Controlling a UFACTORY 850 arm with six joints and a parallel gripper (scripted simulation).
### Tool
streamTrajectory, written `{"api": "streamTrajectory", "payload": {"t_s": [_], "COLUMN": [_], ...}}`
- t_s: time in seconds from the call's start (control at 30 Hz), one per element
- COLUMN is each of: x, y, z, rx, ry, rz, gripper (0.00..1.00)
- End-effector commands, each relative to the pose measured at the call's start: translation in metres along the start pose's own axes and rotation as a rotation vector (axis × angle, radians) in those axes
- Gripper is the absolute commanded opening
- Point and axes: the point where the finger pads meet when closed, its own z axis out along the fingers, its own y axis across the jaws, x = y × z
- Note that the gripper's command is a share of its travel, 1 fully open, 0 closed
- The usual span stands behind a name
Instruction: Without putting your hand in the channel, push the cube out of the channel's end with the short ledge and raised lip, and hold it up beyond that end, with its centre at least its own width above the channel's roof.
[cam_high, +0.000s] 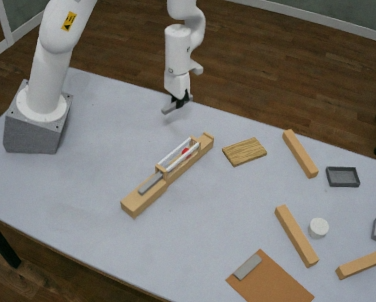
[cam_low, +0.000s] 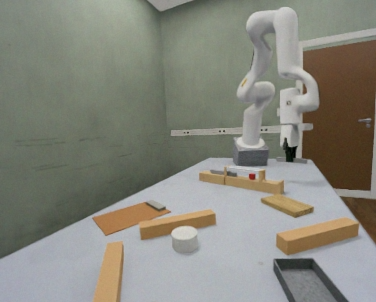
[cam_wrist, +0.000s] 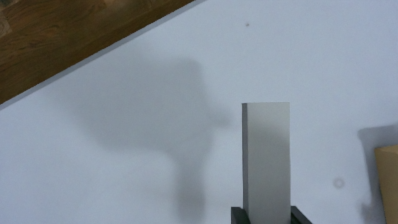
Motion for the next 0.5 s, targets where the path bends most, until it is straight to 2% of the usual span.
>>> {"api": "streamTrajectory", "payload": {"t_s": [0.0,0.47], "x": [0.0008,0.0009], "y": [0.0004,0.0003], "z": [-0.0037,-0.0065], "rx": [-0.006,-0.006], "ry": [-0.022,-0.022], "rz": [-0.001,-0.001], "gripper": [0.00,0.00]}}
